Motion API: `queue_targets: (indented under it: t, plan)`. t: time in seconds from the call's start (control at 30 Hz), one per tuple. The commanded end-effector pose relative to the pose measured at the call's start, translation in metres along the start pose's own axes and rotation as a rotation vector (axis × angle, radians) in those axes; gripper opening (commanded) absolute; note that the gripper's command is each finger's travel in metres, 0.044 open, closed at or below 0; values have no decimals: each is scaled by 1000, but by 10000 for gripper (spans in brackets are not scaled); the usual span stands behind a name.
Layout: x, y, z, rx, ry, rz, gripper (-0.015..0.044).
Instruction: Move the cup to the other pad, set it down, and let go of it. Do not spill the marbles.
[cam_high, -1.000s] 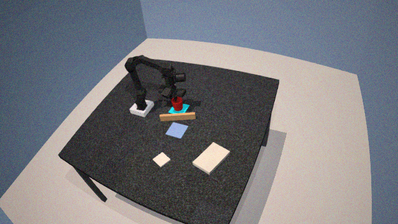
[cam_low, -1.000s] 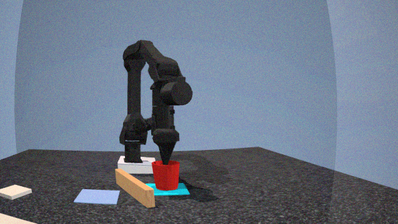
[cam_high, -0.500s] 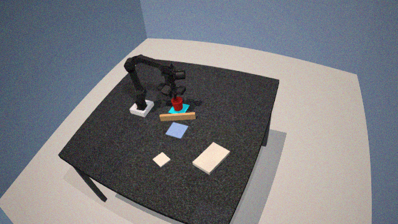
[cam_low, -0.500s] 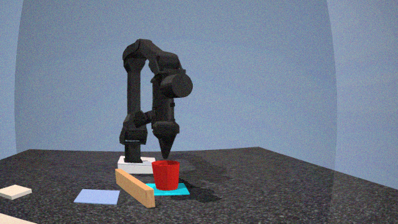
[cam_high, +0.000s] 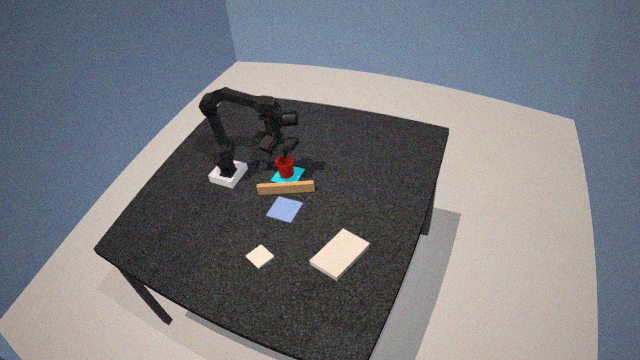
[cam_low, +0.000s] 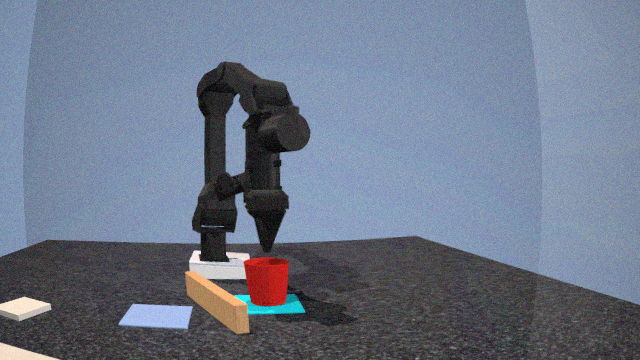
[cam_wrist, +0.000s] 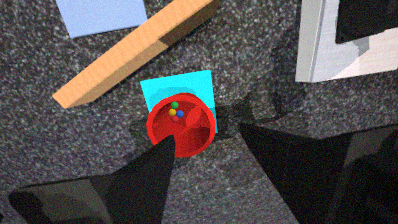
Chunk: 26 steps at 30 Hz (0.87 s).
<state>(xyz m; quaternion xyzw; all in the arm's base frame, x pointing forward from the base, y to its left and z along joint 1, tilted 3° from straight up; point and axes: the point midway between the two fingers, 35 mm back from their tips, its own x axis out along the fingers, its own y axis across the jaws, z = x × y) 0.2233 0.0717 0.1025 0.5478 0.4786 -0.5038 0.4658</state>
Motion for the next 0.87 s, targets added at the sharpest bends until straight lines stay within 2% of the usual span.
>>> queue_targets:
  t: [0.0, 0.07, 0.67, 0.83]
  plan:
    - [-1, 0, 0, 0, 0, -1, 390]
    - [-5, 1, 0, 0, 0, 0, 440]
    - [-62, 2, -2, 3, -3, 3, 440]
    - [-60, 2, -3, 3, 1, 2, 440]
